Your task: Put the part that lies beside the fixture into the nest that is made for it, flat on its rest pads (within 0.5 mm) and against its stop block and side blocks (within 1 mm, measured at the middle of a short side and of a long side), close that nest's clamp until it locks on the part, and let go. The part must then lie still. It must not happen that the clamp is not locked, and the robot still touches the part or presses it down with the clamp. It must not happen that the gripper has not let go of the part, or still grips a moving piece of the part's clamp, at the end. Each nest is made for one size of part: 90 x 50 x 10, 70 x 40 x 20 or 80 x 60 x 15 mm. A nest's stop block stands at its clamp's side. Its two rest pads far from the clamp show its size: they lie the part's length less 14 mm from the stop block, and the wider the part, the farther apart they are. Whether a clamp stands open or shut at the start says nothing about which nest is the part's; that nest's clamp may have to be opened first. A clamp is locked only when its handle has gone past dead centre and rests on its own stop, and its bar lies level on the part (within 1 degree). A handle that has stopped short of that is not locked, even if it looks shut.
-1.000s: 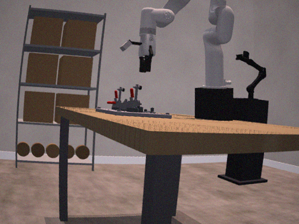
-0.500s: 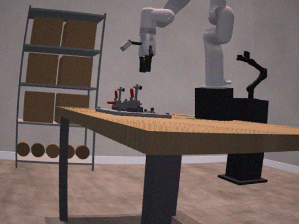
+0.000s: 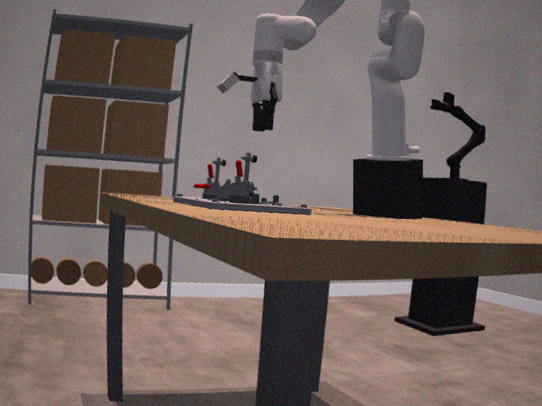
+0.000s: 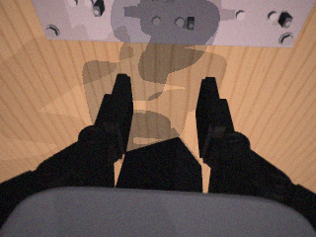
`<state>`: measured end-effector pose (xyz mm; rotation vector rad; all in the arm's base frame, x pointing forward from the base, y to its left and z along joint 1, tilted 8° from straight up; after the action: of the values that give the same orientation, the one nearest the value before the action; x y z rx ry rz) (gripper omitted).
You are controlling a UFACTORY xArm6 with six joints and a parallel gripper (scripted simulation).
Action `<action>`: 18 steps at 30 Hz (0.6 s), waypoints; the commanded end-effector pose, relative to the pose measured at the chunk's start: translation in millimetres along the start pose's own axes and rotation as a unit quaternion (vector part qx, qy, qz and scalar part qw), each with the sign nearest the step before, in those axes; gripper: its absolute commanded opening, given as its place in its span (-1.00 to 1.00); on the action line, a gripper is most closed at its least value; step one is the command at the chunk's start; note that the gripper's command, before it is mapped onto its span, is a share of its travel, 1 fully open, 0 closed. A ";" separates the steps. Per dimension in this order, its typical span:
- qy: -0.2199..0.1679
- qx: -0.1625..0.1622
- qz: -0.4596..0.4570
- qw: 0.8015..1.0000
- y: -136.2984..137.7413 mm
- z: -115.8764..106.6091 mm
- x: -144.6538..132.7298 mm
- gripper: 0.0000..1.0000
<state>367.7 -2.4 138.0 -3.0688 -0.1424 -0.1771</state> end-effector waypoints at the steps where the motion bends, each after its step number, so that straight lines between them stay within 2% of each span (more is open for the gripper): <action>1: 0.002 0.000 0.000 1.000 0.1 -1.1 1.2 -0.05; 18: 0.002 0.000 0.000 1.000 0.5 -1.1 6.5 -0.05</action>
<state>369.2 -2.3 138.2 -3.0686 -0.1425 -0.1770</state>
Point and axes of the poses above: the point where the finger pads meet when closed, its own z axis out along the fingers, its own y axis across the jaws, x = y × z, the point moved 4 cm from there along -z, back along the fingers, and after that the axes turned 4 degrees about -z, right-handed, at the moved point
